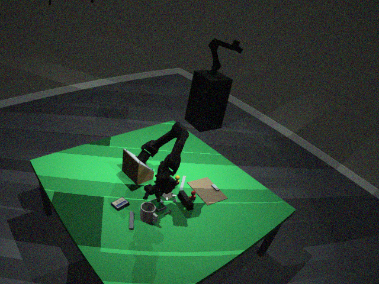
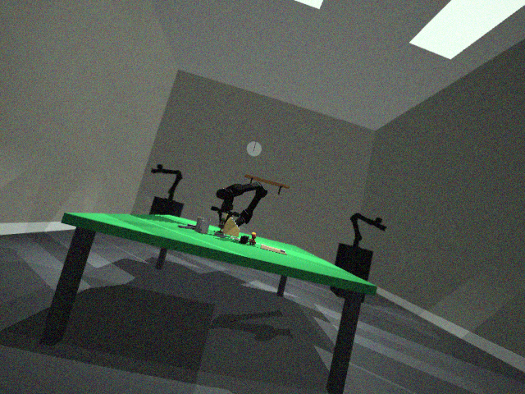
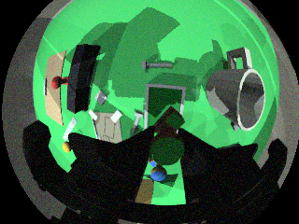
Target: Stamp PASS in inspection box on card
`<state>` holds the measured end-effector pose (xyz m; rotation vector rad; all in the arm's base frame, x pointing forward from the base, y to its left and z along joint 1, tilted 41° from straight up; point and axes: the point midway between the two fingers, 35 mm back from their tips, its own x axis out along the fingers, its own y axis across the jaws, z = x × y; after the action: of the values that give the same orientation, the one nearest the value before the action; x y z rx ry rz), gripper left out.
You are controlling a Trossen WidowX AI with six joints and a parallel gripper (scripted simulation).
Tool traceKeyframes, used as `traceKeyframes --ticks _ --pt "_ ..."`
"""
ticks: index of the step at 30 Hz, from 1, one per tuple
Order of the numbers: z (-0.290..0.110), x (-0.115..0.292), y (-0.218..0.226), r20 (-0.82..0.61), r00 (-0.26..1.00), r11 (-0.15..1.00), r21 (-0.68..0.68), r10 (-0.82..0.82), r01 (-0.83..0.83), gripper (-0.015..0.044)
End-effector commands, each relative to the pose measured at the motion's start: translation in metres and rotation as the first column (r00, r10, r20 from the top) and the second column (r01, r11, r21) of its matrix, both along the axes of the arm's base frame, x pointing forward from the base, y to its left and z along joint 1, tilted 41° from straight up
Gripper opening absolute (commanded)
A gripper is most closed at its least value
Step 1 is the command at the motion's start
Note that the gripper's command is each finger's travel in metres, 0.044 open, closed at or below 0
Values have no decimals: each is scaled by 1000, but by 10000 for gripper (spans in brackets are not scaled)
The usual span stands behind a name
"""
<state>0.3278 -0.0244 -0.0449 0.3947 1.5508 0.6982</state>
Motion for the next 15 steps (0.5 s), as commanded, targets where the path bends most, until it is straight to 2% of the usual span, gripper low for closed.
traceKeyframes --ticks 1,15 --pt "-2 0 2 -3 1000 1000 3 -6 6 0" --pt "-9 -1 8 -3 1000 1000 3 -7 7 0"
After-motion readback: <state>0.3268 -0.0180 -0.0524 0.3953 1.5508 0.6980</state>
